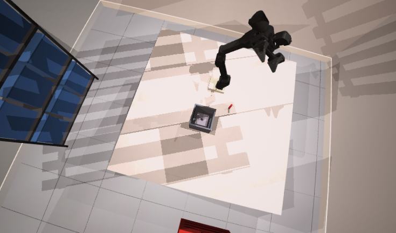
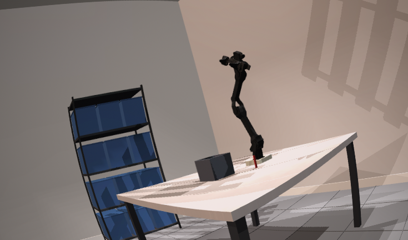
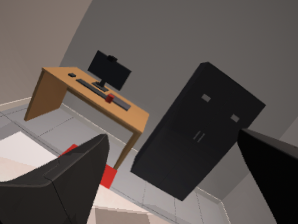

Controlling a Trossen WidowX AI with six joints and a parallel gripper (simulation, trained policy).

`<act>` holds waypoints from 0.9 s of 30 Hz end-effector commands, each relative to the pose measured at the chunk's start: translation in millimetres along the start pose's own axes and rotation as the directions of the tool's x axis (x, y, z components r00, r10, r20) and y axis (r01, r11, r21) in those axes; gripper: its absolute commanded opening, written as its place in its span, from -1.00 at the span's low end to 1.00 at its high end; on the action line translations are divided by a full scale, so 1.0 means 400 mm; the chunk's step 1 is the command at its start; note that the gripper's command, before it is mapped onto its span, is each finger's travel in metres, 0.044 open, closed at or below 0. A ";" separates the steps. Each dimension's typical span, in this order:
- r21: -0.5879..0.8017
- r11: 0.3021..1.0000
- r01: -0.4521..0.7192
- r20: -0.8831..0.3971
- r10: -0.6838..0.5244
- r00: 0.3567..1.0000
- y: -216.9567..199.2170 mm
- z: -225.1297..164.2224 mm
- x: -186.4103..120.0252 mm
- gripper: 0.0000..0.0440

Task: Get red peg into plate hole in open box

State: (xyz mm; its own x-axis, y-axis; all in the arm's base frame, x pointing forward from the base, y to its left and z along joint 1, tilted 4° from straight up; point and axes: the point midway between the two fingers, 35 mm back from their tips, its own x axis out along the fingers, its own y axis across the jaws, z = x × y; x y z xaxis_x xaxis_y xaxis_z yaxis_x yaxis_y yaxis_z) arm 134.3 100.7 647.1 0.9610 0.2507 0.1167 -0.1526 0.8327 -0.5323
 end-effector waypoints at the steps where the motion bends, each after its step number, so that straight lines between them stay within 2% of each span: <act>1: 0.000 1.000 0.003 0.012 -0.003 1.000 0.005 0.003 0.001 0.92; 3: 0.014 1.000 0.010 0.041 -0.010 0.999 0.022 0.011 0.006 1.00; 14: 0.145 0.989 -0.014 0.103 -0.001 0.995 0.203 -0.009 0.085 1.00; 20: 0.208 0.976 -0.067 0.065 0.054 0.996 0.307 -0.072 0.150 1.00; 27: 0.299 0.947 -0.118 -0.045 0.137 0.990 0.411 -0.190 0.229 1.00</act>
State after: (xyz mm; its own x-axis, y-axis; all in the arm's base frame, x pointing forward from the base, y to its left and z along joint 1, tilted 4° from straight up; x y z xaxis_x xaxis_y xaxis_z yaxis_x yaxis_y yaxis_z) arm 203.5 218.0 526.4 0.9400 0.3366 0.0551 -0.3062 0.9039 -0.2988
